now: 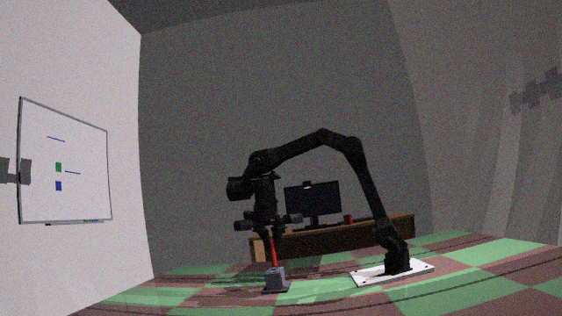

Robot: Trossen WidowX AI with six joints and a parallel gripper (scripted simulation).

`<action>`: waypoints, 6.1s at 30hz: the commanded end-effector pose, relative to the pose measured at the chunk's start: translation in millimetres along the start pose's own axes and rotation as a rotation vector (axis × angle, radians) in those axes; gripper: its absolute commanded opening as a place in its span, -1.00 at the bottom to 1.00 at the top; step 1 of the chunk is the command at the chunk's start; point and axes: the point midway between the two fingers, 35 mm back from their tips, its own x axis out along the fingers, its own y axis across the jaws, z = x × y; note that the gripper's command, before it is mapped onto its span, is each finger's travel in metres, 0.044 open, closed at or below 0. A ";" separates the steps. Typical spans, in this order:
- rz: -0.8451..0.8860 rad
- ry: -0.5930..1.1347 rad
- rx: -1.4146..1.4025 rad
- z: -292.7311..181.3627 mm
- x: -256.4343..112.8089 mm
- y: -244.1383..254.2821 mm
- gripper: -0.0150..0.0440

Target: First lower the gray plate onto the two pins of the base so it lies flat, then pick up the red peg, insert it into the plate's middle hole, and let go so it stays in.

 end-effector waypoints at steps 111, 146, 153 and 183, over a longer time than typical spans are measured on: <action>0.007 -0.005 0.000 2.8 16.3 0.1 -0.49; 0.009 -0.006 0.003 3.5 16.3 0.4 0.02; 0.008 -0.006 0.003 3.5 16.0 0.4 0.02; 0.004 -0.001 -0.006 0.8 1.1 -4.6 0.02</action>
